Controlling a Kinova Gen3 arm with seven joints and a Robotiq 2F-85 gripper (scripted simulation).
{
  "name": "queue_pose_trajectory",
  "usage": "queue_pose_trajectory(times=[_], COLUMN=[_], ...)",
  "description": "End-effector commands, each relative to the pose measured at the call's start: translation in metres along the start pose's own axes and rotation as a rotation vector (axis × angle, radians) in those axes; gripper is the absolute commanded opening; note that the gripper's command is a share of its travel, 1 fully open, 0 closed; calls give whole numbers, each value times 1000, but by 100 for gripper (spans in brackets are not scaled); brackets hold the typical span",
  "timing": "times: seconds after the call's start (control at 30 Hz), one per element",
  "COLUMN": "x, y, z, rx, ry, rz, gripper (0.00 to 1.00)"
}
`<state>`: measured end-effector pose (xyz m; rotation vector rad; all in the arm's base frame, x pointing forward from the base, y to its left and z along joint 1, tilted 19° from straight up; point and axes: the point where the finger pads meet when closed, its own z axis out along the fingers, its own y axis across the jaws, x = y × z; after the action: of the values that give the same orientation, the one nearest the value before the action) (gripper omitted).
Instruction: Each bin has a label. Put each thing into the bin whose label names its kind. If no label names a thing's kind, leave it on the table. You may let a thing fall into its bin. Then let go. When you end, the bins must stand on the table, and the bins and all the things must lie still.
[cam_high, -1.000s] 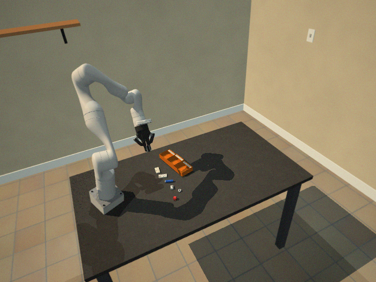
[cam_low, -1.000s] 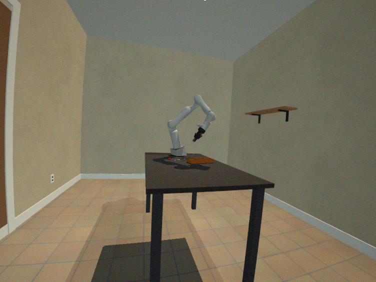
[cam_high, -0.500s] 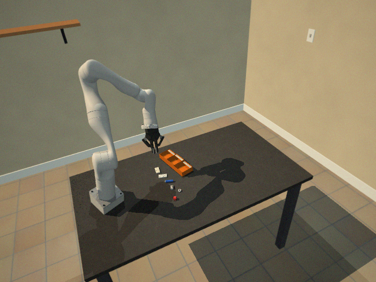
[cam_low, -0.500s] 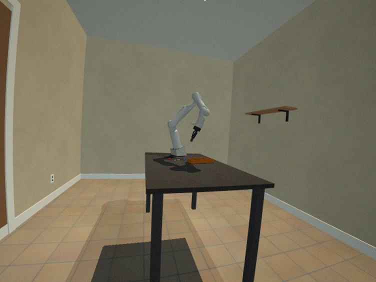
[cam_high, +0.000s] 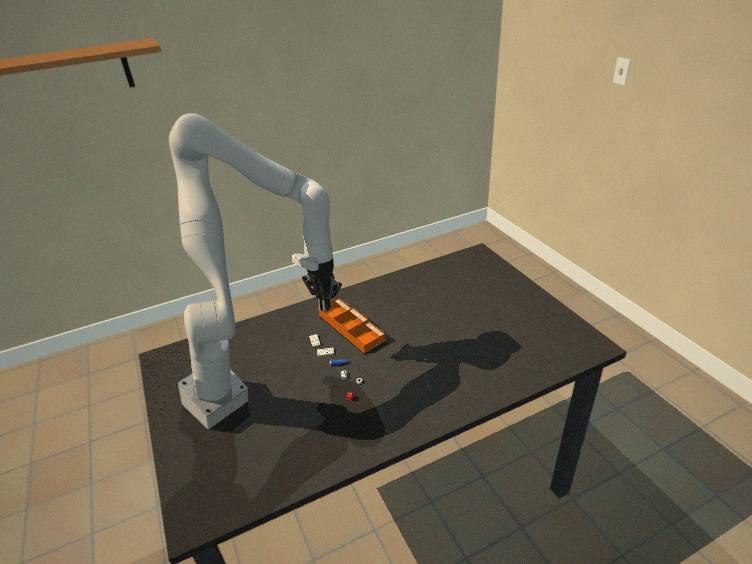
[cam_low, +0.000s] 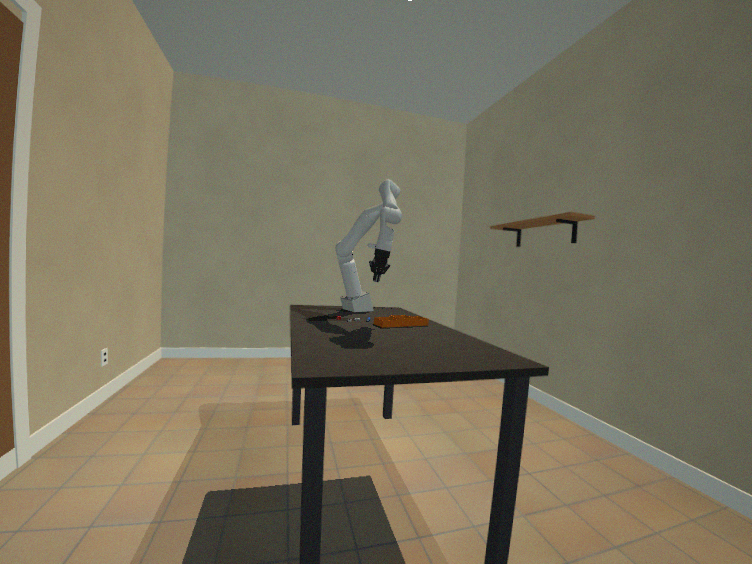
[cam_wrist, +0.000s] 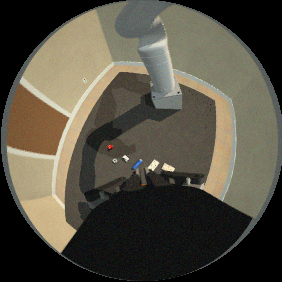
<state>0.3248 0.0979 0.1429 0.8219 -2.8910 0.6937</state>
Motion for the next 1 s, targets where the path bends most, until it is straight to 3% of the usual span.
queue_pose_trajectory(times=[0.0, 0.3, 0.67, 0.97], x=[1, 5, 6, -50], y=[-8, -38, -37, -30], z=[0, -5, -5, 47], rx=[-37, -125, -122, -158], ry=[-41, -123, -116, -87], rz=[139, 523, 505, 945], gripper=[9, 9, 9, 9])
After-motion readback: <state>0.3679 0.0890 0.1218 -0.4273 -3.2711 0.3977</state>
